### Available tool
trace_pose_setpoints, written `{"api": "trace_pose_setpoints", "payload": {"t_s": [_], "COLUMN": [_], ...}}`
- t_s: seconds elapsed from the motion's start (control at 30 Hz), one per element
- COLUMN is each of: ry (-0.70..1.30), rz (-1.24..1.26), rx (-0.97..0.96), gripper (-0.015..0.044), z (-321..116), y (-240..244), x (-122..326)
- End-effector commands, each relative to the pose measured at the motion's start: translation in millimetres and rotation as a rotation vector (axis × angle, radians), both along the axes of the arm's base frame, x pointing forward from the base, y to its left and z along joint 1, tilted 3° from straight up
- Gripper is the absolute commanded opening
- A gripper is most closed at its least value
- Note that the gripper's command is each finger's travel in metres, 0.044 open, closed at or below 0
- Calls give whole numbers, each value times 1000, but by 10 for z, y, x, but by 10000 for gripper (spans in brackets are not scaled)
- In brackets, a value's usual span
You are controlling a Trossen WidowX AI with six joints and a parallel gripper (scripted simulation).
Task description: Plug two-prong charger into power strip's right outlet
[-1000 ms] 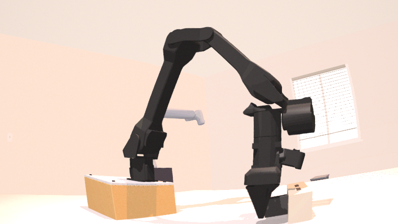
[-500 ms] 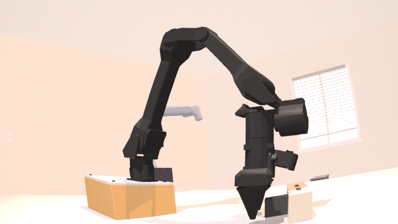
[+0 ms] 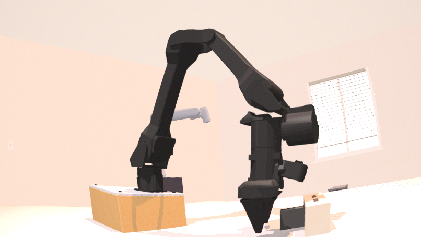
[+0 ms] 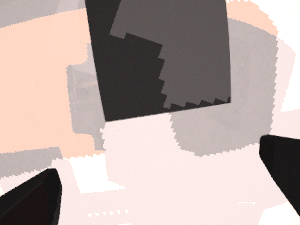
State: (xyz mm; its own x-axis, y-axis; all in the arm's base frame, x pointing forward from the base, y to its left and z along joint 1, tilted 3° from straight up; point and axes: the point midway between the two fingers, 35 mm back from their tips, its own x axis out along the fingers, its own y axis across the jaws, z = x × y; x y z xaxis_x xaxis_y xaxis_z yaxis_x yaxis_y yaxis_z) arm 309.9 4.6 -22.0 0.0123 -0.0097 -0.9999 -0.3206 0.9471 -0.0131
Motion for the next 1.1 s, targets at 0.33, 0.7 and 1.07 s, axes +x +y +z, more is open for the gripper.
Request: {"api": "trace_pose_setpoints", "payload": {"t_s": [0.33, 0.7, 1.07], "ry": [-200, -578, -578], "rz": [-11, 13, 13], "rx": [79, 196, 196], "gripper": [440, 440, 440], "z": [260, 807, 807], "y": [2, 33, 33], "x": [14, 52, 52]}}
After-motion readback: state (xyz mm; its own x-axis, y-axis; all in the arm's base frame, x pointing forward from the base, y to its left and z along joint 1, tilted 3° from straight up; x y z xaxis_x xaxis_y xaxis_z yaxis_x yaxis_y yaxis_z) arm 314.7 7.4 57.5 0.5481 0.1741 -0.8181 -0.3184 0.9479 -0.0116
